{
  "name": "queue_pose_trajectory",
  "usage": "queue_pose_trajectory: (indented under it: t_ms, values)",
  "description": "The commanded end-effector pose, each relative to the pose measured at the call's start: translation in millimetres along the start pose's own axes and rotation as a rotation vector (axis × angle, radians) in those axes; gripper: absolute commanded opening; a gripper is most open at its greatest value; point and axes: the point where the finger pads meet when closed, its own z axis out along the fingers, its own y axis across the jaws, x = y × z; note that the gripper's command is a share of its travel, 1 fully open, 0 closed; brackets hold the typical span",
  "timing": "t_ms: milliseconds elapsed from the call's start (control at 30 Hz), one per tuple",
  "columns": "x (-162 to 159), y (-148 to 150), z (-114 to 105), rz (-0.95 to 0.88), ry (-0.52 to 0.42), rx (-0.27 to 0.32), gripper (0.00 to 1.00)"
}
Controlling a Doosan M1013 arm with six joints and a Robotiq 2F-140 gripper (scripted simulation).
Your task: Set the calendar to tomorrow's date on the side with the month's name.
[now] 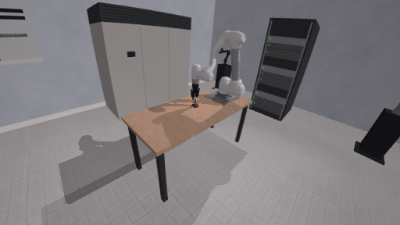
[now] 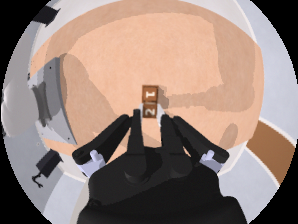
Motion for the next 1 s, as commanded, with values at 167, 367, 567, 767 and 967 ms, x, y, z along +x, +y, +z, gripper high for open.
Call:
queue_pose_trajectory:
  t_ms: [167,367,567,767,967]
  values:
    - [0,0,7,0.000,0.000,0.000,0.17]
    - [0,0,11,0.000,0.000,0.000,0.17]
    - [0,0,15,0.000,0.000,0.000,0.17]
    - [0,0,17,0.000,0.000,0.000,0.17]
    - [0,0,18,0.000,0.000,0.000,0.17]
